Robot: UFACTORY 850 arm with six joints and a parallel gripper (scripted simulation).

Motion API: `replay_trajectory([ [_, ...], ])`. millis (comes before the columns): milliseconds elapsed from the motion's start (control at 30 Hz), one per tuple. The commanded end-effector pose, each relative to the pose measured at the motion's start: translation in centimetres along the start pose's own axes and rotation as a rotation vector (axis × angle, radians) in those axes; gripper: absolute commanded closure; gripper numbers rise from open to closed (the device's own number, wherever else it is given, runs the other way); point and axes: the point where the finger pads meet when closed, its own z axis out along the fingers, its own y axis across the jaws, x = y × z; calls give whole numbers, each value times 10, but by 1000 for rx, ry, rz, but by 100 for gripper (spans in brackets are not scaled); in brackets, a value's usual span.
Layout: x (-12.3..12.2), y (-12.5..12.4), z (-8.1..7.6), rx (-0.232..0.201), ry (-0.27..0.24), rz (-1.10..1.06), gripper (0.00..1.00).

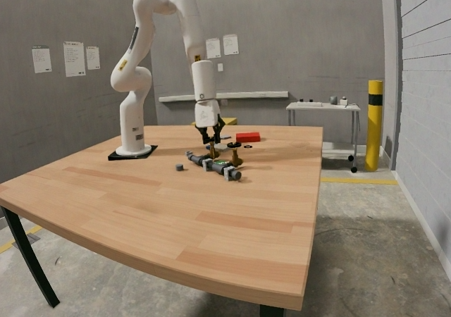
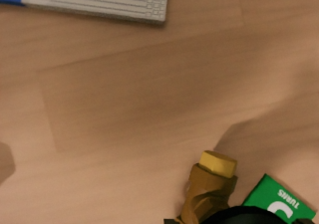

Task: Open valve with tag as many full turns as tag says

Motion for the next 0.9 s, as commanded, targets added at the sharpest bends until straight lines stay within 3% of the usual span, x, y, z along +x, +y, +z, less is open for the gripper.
replay_trajectory([
  [0, 0, 1, -1, 98, 89, -100, 100],
  [867, 0, 1, -1, 97, 91, -125, 100],
])
